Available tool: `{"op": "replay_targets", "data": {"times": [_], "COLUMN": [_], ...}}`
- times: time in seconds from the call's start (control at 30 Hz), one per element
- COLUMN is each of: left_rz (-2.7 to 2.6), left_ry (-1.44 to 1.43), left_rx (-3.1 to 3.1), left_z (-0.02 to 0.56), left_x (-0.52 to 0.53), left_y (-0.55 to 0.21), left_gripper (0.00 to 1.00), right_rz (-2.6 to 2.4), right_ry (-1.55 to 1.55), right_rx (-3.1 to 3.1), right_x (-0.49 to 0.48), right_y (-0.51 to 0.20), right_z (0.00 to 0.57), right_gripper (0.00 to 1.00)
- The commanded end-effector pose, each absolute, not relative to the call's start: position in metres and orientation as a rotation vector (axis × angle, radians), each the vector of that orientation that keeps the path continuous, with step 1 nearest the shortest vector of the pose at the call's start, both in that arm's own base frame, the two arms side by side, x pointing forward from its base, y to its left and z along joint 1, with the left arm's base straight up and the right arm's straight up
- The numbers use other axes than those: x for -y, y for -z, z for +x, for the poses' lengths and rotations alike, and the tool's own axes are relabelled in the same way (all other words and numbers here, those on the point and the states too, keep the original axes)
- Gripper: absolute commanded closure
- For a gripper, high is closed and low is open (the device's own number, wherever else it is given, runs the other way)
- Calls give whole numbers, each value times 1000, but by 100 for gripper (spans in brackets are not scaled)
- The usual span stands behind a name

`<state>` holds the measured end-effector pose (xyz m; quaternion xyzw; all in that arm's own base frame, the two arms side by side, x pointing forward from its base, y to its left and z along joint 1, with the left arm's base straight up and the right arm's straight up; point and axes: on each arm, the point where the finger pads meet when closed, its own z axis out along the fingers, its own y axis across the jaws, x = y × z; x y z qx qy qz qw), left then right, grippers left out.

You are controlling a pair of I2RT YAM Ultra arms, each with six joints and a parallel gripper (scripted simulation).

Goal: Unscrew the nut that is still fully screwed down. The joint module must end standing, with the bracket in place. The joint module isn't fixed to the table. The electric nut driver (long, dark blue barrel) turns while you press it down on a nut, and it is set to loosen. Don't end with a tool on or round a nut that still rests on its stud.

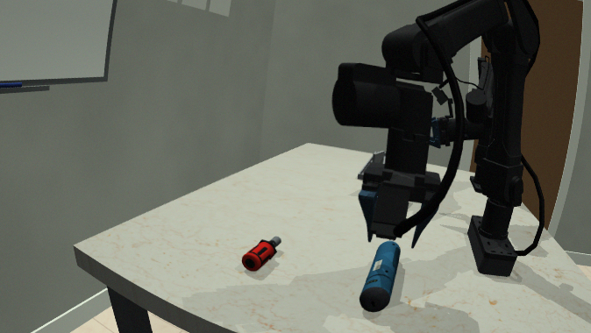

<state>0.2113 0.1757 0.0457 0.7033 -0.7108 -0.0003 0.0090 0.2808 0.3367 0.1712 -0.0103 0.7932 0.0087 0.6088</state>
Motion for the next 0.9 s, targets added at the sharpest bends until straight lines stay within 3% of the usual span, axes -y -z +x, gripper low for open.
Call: {"op": "replay_targets", "data": {"times": [0.0, 0.77, 0.87], "left_rz": [2235, 2235, 2235], "left_ry": [-1, -1, -1], "left_rx": [2271, 2271, 2271], "left_z": [219, 219, 219], "left_x": [-184, -184, -184], "left_y": [-63, -63, -63], "left_gripper": [35, 35, 35], "right_rz": [25, 25, 22], "right_ry": [-50, -50, -74], "right_rx": [-1809, -1809, -1843], "right_x": [-337, -337, -344], "right_y": [-205, -218, -199], "right_z": [283, 283, 303], "right_gripper": [14, 14, 14]}}
